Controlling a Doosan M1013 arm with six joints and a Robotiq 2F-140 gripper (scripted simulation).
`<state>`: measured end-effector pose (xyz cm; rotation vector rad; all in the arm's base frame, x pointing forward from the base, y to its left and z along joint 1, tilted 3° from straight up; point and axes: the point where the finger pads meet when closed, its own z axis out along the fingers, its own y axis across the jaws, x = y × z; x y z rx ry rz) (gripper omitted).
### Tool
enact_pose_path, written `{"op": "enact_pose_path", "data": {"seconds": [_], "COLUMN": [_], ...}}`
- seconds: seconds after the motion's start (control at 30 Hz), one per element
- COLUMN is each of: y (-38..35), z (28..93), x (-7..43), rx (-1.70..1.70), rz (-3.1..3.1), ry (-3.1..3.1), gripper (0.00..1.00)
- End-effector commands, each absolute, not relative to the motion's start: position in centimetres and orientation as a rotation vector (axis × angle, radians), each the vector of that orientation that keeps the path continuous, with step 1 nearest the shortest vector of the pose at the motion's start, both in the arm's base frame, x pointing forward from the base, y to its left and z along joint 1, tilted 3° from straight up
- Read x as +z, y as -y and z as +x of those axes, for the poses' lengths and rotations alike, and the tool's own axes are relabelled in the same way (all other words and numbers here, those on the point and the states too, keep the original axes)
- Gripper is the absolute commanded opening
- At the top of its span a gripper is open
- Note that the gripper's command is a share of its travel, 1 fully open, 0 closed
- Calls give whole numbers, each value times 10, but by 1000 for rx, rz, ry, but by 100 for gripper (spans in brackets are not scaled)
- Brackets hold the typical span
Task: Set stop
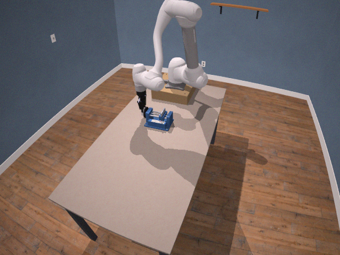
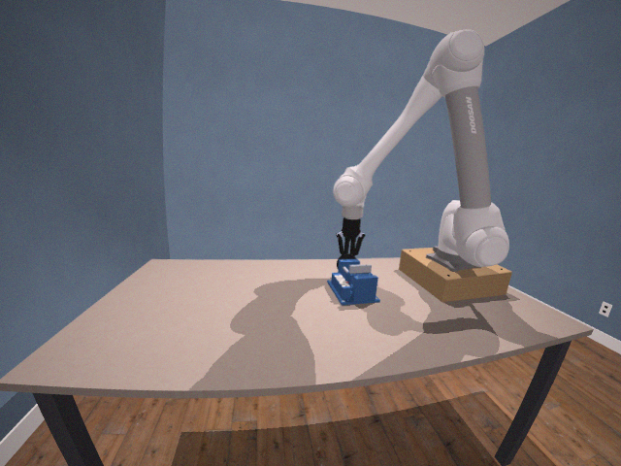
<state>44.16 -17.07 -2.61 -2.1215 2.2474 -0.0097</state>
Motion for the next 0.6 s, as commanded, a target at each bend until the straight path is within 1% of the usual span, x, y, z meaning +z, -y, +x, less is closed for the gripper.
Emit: {"op": "enact_pose_path", "data": {"seconds": [0.0,0.33,0.57], "y": [171,172,174], "z": [449,470,487], "x": [-30,-30,-17], "rx": [-10,-10,-10], "rz": [-2120,-2120,-2120], "ry": [-2247,-2247,-2247], "gripper": [4,4,4]}}
